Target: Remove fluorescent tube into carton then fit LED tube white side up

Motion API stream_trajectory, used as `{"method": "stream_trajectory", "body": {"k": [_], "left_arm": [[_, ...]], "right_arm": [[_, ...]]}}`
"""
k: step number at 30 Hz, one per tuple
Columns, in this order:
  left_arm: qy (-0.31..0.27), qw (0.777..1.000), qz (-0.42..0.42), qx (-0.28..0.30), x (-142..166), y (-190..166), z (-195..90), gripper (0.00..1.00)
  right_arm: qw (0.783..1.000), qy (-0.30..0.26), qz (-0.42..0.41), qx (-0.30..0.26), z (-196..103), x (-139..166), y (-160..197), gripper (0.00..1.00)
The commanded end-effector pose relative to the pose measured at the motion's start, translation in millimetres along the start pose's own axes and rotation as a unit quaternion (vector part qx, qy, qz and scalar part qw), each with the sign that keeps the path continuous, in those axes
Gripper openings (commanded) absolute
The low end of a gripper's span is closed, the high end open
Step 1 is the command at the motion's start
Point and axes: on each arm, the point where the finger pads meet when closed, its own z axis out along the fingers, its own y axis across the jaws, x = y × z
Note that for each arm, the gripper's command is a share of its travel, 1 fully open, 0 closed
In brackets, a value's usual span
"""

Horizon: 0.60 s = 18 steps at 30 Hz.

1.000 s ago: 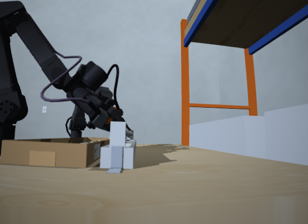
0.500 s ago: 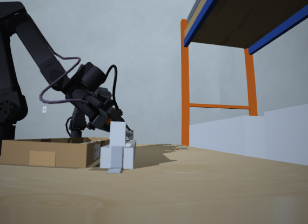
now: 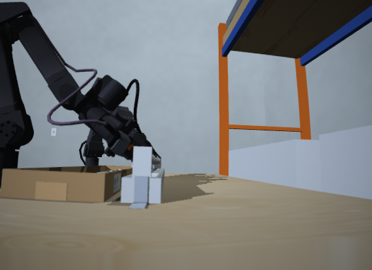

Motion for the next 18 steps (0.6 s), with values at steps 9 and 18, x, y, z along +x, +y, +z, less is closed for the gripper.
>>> {"method": "stream_trajectory", "body": {"k": [9, 18], "left_arm": [[-0.008, 1.0, -0.005, 0.0, -5.4, 6.9, -5.8, 0.49], [-0.008, 1.0, -0.005, 0.0, -5.4, 6.9, -5.8, 0.49]], "right_arm": [[0.999, -0.009, -0.017, 0.031, -7.4, -3.5, -25.6, 0.49], [1.0, -0.012, -0.013, 0.024, -6.6, -4.9, -18.3, 0.49]]}}
